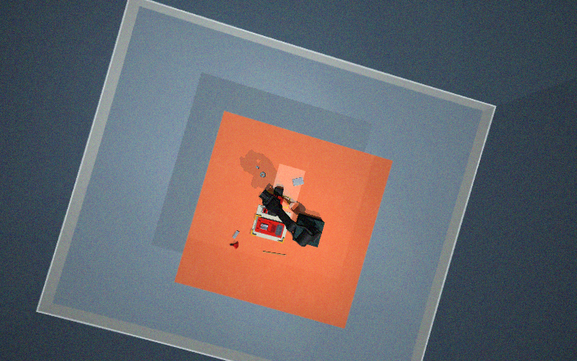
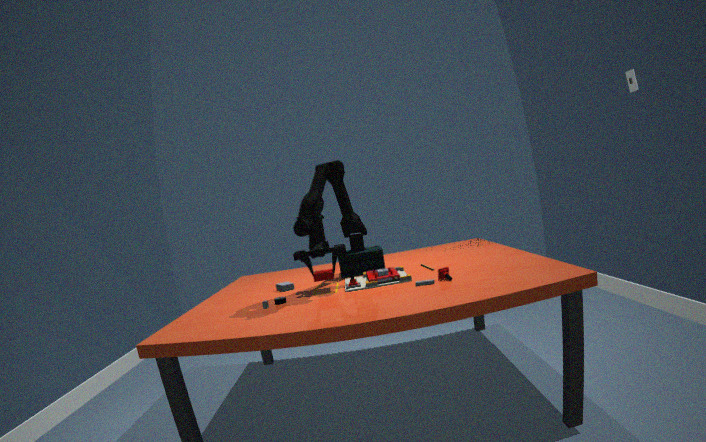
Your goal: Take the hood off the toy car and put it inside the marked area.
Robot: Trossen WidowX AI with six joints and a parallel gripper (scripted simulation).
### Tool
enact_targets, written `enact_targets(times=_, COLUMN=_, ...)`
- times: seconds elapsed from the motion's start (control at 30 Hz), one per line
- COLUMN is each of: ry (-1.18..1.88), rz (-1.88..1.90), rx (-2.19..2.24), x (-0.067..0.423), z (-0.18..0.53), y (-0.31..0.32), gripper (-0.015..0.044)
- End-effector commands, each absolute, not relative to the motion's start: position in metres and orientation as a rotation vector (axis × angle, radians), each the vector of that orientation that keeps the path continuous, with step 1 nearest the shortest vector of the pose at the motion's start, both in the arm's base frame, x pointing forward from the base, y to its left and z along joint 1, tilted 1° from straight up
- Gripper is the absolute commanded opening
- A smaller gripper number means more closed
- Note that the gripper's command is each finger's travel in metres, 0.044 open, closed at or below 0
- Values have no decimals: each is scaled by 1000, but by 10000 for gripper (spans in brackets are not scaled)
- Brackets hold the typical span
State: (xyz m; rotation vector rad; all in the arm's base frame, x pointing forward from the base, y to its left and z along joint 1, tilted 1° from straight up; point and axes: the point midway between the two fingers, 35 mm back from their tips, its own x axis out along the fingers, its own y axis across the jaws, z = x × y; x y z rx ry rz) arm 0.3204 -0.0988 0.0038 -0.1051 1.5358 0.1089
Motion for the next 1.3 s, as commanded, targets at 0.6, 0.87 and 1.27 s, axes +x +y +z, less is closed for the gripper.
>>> enact_targets(times=0.6, ry=1536, rz=108, rx=-109, x=320, z=-13, y=-99, gripper=0)
enact_targets(times=0.87, ry=1536, rz=108, rx=-109, x=319, z=-17, y=-99, gripper=0)
enact_targets(times=1.27, ry=1536, rz=108, rx=-109, x=320, z=-22, y=-99, gripper=0)
